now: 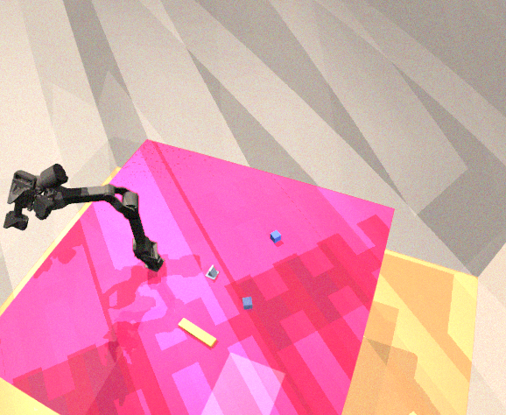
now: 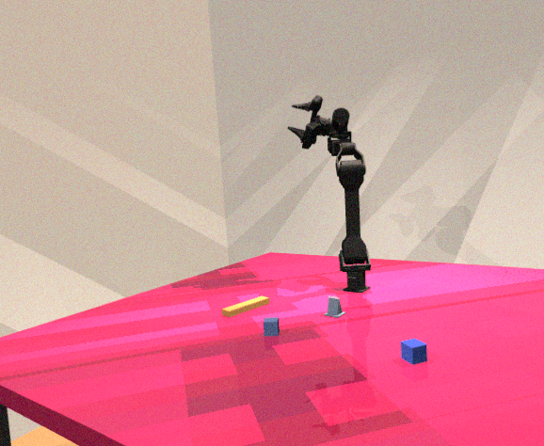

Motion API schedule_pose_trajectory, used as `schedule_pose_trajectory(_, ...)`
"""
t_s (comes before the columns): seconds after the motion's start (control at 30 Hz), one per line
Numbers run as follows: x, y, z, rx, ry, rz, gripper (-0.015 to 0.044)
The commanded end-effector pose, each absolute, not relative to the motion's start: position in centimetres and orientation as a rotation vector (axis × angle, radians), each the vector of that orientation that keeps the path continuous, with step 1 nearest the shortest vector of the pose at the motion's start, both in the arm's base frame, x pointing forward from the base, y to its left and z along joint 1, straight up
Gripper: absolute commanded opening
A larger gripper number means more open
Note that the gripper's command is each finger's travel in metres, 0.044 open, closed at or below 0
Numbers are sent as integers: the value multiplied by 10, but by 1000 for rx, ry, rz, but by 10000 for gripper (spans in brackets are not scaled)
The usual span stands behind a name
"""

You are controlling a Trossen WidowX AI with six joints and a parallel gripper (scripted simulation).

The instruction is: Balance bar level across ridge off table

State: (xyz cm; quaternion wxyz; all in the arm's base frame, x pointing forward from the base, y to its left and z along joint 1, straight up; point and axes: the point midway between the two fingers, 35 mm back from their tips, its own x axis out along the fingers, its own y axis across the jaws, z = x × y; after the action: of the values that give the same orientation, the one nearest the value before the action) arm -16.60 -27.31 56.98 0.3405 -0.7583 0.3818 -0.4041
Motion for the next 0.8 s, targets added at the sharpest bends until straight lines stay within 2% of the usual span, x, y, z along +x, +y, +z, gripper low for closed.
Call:
schedule_pose_trajectory(0.0, -166, -273, 570, -1972, 991, -1053, 374)
schedule_pose_trajectory(0.07, -165, -276, 569, -1961, 975, -1059, 321)
schedule_pose_trajectory(0.1, -164, -278, 569, -1951, 960, -1065, 315)
schedule_pose_trajectory(0.77, -128, -358, 544, -1559, 572, -1157, 315)
